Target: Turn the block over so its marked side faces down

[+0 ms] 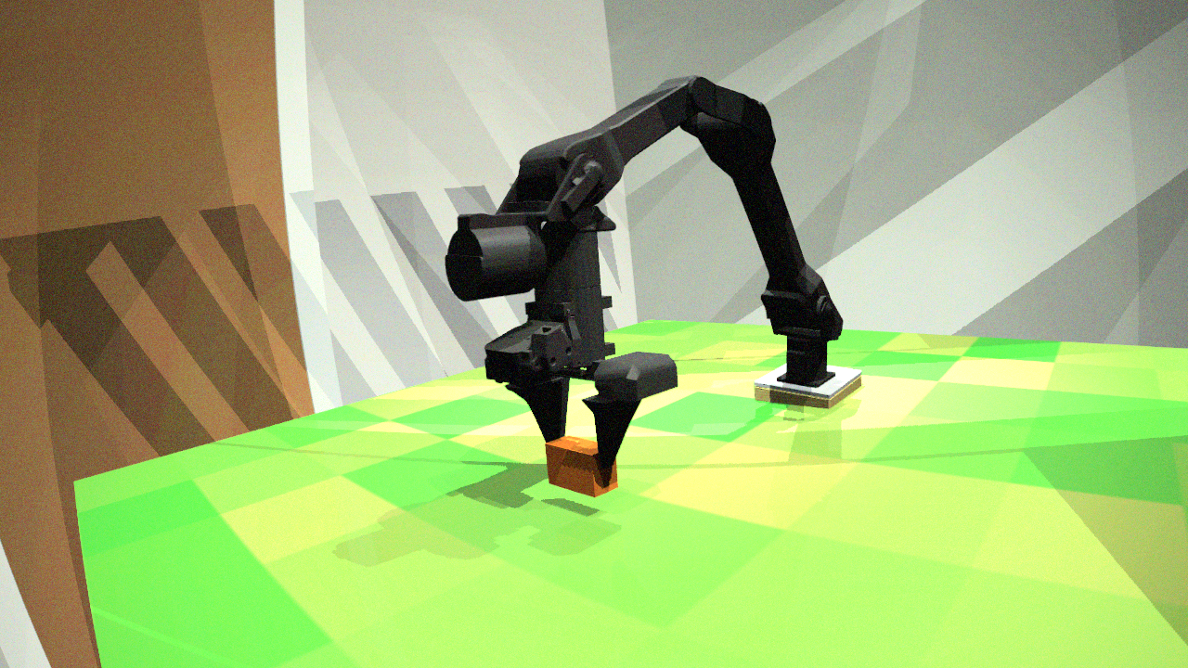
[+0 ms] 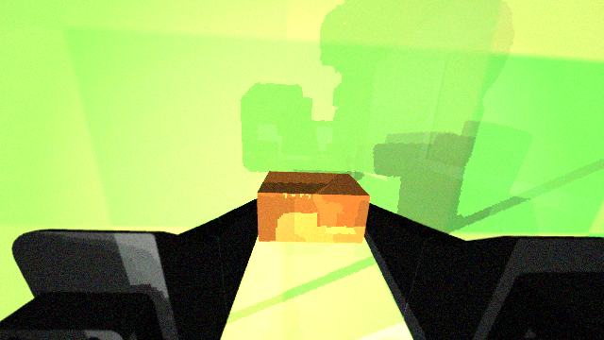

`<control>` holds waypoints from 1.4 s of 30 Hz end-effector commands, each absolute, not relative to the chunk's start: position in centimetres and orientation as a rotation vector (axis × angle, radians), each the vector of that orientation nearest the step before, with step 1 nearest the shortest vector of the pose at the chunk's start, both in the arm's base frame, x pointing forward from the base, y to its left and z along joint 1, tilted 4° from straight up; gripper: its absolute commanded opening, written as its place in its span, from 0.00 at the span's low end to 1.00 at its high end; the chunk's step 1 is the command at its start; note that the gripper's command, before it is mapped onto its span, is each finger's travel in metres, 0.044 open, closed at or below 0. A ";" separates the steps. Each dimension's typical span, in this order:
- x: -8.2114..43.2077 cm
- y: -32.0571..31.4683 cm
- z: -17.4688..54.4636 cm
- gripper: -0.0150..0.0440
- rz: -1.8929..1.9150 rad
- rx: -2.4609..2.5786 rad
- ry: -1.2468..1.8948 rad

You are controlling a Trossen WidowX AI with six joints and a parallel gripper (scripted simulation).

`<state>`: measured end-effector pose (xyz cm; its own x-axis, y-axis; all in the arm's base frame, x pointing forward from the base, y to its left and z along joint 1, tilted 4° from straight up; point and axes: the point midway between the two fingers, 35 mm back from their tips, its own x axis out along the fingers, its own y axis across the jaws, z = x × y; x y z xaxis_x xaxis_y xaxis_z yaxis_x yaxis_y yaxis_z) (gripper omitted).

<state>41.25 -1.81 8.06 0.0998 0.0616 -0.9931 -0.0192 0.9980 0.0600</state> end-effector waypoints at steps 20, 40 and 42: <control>41.4 -1.8 7.2 0.25 0.048 0.046 1.166; 40.5 -1.8 7.1 0.25 0.045 0.048 0.956; 40.8 -1.8 6.8 0.25 0.043 0.048 0.935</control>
